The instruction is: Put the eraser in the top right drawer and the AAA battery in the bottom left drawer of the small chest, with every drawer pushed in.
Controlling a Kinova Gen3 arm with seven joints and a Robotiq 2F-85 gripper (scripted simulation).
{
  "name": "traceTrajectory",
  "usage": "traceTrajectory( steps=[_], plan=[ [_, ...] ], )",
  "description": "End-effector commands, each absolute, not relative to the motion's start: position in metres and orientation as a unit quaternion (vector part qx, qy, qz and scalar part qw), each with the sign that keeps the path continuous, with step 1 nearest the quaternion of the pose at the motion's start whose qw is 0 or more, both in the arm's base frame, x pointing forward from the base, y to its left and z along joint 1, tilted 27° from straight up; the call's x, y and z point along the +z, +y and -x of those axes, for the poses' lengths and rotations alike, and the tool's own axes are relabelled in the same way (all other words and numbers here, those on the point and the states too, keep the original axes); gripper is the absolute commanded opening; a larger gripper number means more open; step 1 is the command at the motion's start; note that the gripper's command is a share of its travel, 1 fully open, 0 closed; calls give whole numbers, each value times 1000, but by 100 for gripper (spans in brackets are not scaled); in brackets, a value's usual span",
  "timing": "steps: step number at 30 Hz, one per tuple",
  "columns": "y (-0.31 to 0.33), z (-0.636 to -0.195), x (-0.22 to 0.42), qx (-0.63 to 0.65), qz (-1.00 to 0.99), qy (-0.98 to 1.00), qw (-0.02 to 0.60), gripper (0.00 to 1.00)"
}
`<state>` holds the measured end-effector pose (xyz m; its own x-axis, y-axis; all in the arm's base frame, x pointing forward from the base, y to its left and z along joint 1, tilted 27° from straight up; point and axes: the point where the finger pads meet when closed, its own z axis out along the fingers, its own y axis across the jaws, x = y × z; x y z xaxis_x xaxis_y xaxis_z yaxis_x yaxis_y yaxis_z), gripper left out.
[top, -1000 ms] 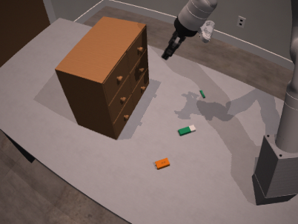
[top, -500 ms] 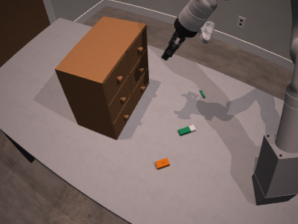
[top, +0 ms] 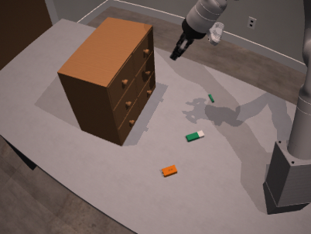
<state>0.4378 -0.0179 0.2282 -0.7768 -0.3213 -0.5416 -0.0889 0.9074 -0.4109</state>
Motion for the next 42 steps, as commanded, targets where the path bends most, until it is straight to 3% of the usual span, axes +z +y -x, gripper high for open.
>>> traceTrajectory(
  steps=[1, 15, 42],
  plan=[
    [-19, -436, 225, -183, 110, 926, 313, 33],
    [-18, -439, 225, -183, 112, 925, 313, 33],
    [-14, -504, 220, -183, 111, 925, 314, 33]
  ],
)
